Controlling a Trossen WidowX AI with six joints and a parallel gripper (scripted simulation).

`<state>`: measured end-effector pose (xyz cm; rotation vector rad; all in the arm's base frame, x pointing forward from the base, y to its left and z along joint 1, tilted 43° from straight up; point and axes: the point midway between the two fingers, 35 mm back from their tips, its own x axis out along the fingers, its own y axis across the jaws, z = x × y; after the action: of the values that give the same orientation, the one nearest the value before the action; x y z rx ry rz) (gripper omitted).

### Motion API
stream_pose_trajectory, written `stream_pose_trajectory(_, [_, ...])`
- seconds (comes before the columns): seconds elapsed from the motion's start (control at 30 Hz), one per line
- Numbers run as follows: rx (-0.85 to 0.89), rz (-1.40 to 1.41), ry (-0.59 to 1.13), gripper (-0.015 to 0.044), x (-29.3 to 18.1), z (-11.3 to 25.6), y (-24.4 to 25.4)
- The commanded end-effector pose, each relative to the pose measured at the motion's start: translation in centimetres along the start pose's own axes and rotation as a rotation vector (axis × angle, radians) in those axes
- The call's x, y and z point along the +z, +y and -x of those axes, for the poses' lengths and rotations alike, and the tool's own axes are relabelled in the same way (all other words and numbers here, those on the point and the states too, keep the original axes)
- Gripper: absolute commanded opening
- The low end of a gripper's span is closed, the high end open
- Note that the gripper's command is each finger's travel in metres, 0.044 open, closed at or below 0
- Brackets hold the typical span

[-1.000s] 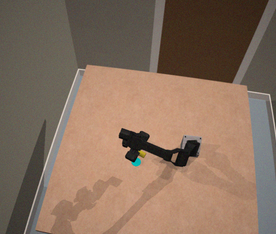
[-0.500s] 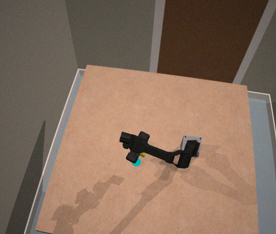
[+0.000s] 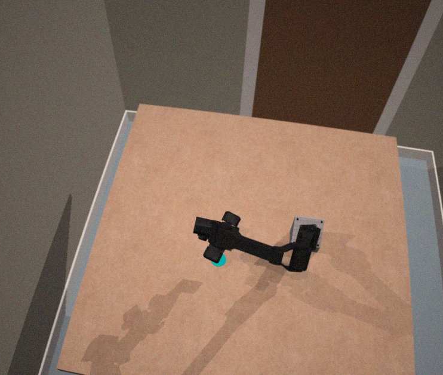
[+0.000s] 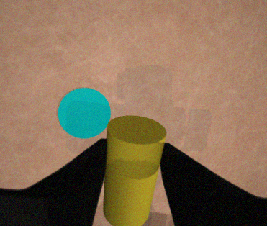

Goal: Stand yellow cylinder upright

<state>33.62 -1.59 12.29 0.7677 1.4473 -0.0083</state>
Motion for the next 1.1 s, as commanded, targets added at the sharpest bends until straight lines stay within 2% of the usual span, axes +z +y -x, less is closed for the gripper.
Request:
stream_pose_trajectory(0.0, [-0.015,0.005,-0.023,0.0105,0.0,0.0,0.0])
stream_pose_trajectory(1.07, [-0.125,0.034,-0.200,0.0105,0.2,-1.2,-0.1])
